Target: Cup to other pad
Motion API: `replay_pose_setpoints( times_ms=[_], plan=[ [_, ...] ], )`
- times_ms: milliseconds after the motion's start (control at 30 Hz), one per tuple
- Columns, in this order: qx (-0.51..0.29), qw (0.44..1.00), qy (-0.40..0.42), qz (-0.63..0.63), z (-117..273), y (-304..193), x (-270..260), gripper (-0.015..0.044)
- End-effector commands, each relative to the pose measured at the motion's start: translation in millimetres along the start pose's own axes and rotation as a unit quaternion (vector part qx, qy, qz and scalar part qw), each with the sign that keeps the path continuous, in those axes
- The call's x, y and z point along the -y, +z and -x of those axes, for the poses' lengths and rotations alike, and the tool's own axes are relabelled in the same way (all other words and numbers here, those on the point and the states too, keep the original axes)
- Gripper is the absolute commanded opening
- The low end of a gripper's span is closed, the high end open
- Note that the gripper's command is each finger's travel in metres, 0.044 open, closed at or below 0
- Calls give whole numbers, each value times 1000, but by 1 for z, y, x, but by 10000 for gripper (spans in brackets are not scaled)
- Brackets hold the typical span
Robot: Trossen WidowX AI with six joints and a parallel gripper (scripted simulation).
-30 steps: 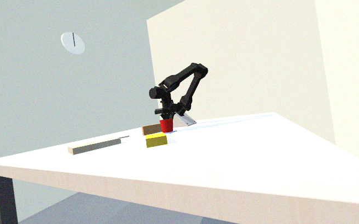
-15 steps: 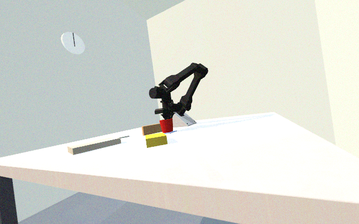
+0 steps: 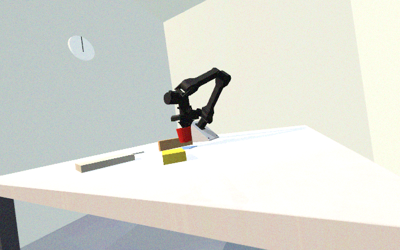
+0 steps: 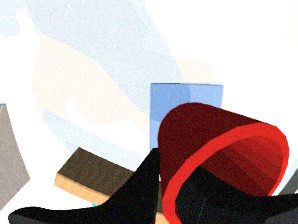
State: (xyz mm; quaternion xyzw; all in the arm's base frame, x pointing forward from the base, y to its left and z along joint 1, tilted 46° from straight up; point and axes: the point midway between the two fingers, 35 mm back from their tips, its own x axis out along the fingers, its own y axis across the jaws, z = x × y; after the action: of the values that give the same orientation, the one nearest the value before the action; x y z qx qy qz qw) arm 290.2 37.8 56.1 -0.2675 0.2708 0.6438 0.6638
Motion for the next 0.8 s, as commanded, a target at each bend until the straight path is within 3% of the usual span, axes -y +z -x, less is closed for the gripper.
replay_pose_setpoints(
  times_ms=[0,333,767],
  plan=[
    [-2,1000,-2,2,15,-1,1,0],
    [0,1000,-1,1,47,-1,0,0],
    [2,1000,-1,-1,45,-1,0,0]
  ],
)
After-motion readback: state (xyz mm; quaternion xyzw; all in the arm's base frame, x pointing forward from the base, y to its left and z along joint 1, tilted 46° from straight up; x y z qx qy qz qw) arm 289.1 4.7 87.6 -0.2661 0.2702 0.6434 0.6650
